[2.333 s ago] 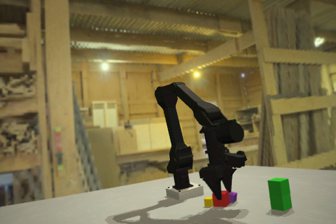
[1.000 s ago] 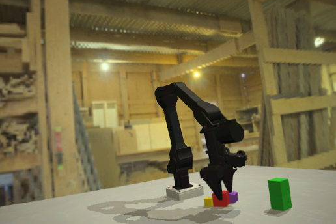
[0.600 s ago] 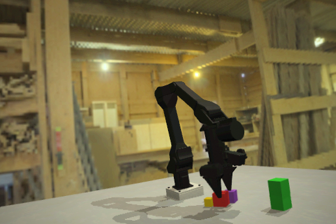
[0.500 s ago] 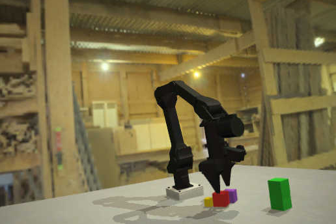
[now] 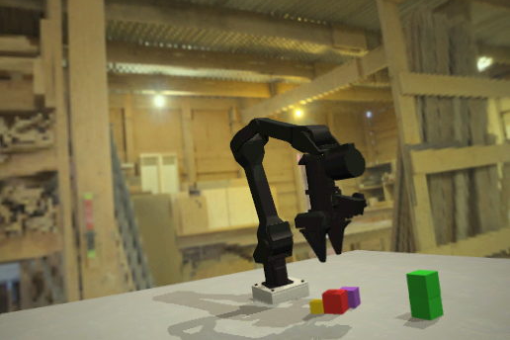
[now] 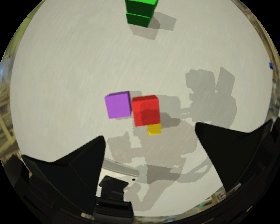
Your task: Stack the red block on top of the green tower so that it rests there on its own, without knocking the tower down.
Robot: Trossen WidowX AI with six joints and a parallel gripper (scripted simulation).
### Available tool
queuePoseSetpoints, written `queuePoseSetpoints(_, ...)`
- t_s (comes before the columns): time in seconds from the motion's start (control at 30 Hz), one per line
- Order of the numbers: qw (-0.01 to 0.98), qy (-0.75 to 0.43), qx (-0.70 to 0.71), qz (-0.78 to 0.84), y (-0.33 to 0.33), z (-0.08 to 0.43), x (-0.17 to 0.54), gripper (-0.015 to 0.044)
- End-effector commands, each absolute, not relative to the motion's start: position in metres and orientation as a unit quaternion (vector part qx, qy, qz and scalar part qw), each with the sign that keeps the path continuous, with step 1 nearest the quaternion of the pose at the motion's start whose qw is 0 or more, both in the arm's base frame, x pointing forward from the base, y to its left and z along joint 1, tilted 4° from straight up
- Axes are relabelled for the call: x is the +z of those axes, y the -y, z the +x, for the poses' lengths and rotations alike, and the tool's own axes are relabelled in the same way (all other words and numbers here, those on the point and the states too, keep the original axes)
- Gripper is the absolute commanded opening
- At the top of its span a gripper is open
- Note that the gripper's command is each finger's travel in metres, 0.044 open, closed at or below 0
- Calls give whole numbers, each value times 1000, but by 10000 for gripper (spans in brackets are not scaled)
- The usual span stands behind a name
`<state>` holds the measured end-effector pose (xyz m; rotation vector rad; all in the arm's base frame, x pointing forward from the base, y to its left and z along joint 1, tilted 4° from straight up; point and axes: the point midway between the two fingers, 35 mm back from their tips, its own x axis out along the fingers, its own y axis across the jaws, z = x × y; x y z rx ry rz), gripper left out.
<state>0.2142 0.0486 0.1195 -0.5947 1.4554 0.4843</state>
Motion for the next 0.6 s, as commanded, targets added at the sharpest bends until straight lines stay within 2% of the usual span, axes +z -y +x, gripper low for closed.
queuePoseSetpoints(0.0, 677, -652, 211, -266, -47, 213, 118, 440)
queuePoseSetpoints(0.33, 677, -652, 211, -266, -44, 216, 68, 440)
queuePoseSetpoints(0.57, 677, -652, 211, -266, -44, 216, 66, 440)
